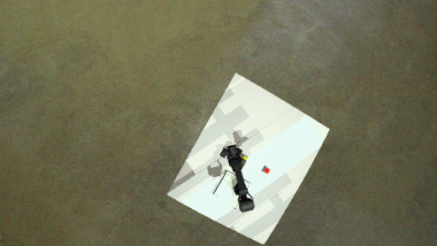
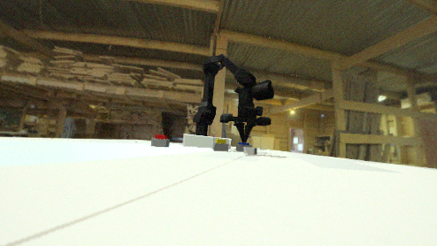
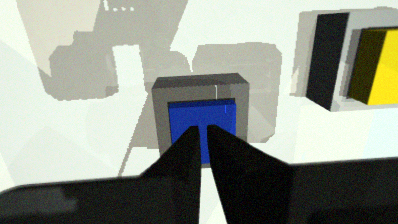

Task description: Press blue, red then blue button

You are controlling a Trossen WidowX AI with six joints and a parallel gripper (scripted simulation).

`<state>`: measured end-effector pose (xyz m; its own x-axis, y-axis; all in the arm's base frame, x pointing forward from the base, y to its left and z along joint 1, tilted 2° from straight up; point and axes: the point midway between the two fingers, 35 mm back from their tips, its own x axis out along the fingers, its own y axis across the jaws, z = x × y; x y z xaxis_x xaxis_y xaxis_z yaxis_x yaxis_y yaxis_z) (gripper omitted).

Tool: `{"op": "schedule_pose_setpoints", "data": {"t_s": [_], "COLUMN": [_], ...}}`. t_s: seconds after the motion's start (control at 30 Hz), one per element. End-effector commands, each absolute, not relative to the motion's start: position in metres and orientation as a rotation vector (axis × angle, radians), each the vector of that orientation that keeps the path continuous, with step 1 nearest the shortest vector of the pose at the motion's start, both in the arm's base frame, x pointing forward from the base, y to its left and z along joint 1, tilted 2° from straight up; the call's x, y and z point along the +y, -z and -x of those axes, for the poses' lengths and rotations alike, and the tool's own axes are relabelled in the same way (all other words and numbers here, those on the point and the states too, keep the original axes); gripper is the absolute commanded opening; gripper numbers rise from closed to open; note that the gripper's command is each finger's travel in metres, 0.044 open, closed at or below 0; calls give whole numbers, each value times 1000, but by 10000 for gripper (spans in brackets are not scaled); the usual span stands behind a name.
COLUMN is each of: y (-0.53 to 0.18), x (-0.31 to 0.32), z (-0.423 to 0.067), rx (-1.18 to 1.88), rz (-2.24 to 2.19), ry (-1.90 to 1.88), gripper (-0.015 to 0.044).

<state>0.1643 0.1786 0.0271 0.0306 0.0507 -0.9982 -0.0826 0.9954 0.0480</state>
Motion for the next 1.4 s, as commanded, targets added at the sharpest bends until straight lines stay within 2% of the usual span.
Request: {"op": "schedule_pose_setpoints", "data": {"t_s": [0.0,0.33,0.5,0.77,1.1,1.37], "y": [-28,-61,-118,-120,-118,-115], "x": [179,177,174,169,75,-18], "z": [-164,-163,-161,-167,-229,-243], "rx": [1537,1542,1542,1541,1531,1529], "rz": [26,25,25,26,32,40], "ry": [-103,-102,-102,-102,-102,-93], "gripper": [20,20,20,20,20,20]}}
